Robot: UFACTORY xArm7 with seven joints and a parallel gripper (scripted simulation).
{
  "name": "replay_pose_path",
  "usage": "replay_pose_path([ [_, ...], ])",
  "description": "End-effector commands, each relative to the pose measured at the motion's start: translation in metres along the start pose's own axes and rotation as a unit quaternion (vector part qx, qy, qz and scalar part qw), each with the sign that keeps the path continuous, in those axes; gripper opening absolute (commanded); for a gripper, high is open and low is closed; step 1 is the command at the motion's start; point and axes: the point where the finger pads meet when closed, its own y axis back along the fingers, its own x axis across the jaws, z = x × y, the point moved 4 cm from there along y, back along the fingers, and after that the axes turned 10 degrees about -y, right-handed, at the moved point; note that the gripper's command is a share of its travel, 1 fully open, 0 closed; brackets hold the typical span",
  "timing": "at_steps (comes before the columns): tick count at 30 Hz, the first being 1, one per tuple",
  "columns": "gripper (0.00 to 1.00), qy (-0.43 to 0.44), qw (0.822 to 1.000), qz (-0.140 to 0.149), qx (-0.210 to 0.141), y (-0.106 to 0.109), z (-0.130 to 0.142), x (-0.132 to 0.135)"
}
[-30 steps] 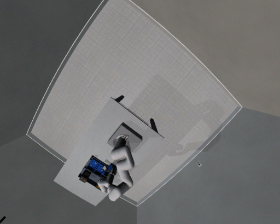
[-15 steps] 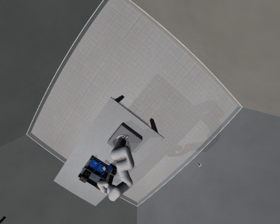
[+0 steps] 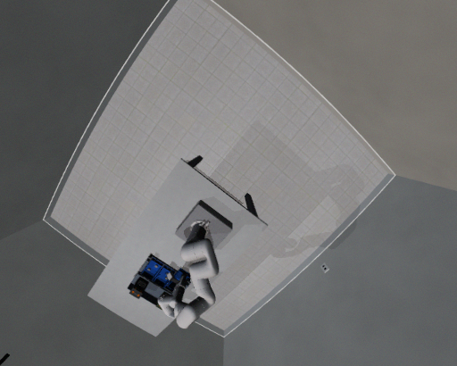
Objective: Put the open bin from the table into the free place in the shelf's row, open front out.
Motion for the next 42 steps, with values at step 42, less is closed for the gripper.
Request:
replay_pose_path([
  [42, 0.0, 0.0, 1.0, -0.001, -0.001, 0.001, 0.004, -0.023],
])
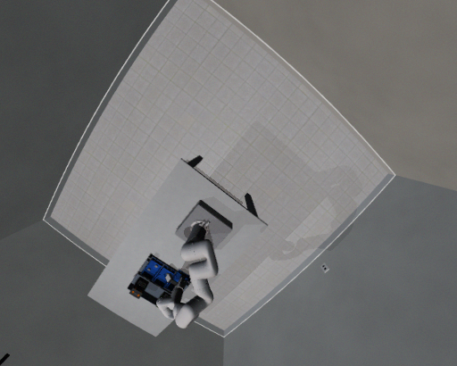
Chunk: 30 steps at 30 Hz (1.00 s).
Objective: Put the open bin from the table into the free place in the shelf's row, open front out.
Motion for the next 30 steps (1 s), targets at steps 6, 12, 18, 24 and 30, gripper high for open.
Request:
replay_pose_path([
  [6, 0.0, 0.0, 1.0, -0.002, -0.001, 0.002, 0.002, -0.011],
  [12, 0.0, 0.0, 1.0, -0.002, -0.001, 0.002, 0.002, -0.011],
  [18, 0.0, 0.0, 1.0, -0.002, -0.001, 0.002, 0.003, -0.015],
  [24, 0.0, 0.0, 1.0, -0.002, -0.001, 0.002, 0.004, -0.021],
  [30, 0.0, 0.0, 1.0, -0.002, -0.001, 0.002, 0.004, -0.021],
])
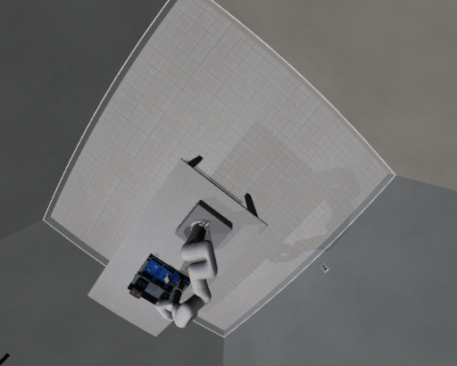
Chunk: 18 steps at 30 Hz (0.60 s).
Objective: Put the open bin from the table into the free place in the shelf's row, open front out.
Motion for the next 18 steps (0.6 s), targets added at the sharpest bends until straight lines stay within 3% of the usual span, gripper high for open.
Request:
replay_pose_path([
  [1, 0.0, 0.0, 1.0, -0.002, -0.001, 0.0017, 0.0003, -0.0011],
  [18, 0.0, 0.0, 1.0, -0.002, -0.001, 0.0018, 0.0021, -0.0109],
])
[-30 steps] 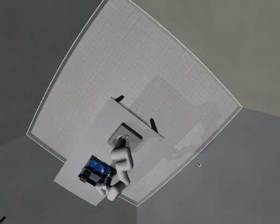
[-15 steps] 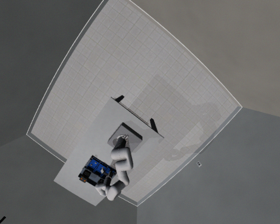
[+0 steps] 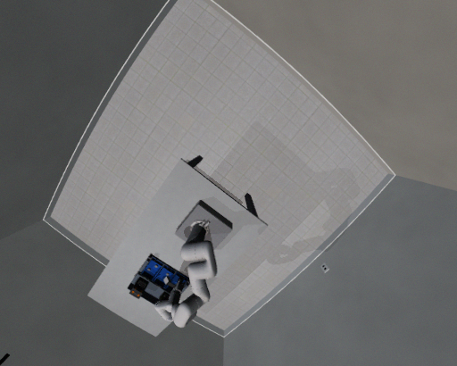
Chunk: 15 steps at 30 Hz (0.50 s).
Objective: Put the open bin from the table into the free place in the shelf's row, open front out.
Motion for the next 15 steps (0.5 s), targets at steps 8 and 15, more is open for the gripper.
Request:
replay_pose_path([
  [8, 0.0, 0.0, 1.0, -0.002, -0.001, 0.0018, 0.0021, -0.0109],
  [15, 0.0, 0.0, 1.0, -0.002, -0.001, 0.0018, 0.0021, -0.0109],
])
